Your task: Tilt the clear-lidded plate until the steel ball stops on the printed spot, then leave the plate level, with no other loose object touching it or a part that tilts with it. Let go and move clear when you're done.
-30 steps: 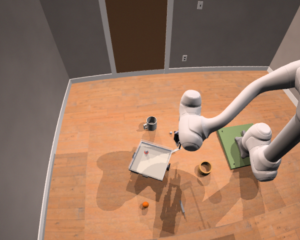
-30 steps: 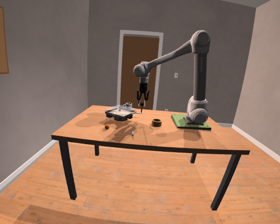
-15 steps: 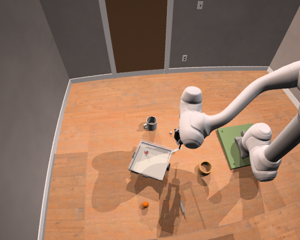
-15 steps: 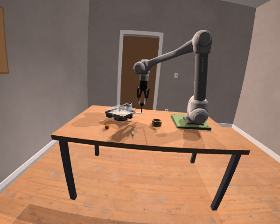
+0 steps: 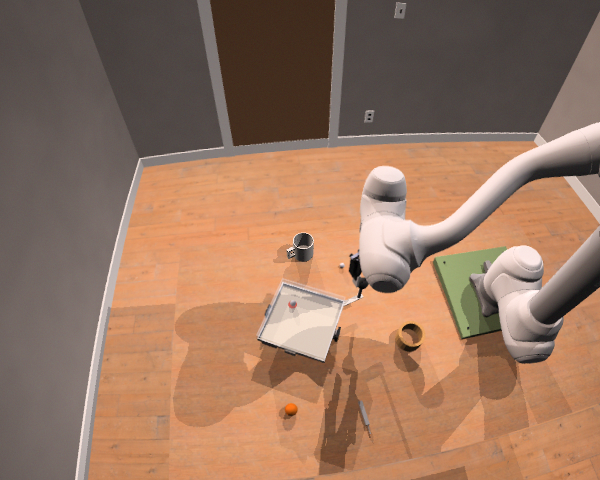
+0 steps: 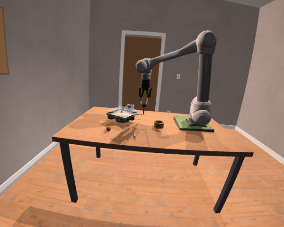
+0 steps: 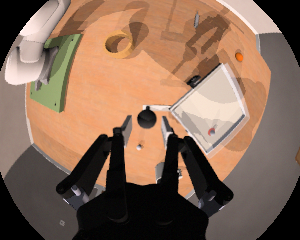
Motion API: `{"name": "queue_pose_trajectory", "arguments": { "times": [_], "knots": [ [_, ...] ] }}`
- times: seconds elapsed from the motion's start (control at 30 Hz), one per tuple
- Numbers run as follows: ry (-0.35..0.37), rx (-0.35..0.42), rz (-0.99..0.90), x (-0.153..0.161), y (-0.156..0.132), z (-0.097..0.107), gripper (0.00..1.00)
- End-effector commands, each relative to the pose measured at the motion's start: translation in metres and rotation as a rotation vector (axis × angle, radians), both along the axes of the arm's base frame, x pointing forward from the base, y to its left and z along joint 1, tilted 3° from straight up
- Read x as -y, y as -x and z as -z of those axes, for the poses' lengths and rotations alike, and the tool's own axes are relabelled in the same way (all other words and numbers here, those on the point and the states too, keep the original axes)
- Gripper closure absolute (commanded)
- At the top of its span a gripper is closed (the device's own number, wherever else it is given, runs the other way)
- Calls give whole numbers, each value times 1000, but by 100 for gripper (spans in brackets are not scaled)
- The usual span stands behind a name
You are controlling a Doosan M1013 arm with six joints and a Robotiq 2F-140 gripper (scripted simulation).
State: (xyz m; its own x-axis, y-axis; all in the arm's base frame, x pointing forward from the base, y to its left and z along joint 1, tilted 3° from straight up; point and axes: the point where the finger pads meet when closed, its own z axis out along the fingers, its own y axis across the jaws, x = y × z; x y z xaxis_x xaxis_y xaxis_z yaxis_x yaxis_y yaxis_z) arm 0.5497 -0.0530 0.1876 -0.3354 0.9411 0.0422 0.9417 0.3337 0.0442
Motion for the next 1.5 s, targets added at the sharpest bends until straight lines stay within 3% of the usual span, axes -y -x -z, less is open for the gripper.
{"name": "queue_pose_trajectory", "arguments": {
  "times": [0.0,0.47,0.5,1.47],
  "knots": [
    [7,3,1,5,-2,-9,64],
    [7,3,1,5,-2,-12,64],
    [7,3,1,5,-2,-12,0],
    [7,3,1,5,-2,-12,0]
  ]
}}
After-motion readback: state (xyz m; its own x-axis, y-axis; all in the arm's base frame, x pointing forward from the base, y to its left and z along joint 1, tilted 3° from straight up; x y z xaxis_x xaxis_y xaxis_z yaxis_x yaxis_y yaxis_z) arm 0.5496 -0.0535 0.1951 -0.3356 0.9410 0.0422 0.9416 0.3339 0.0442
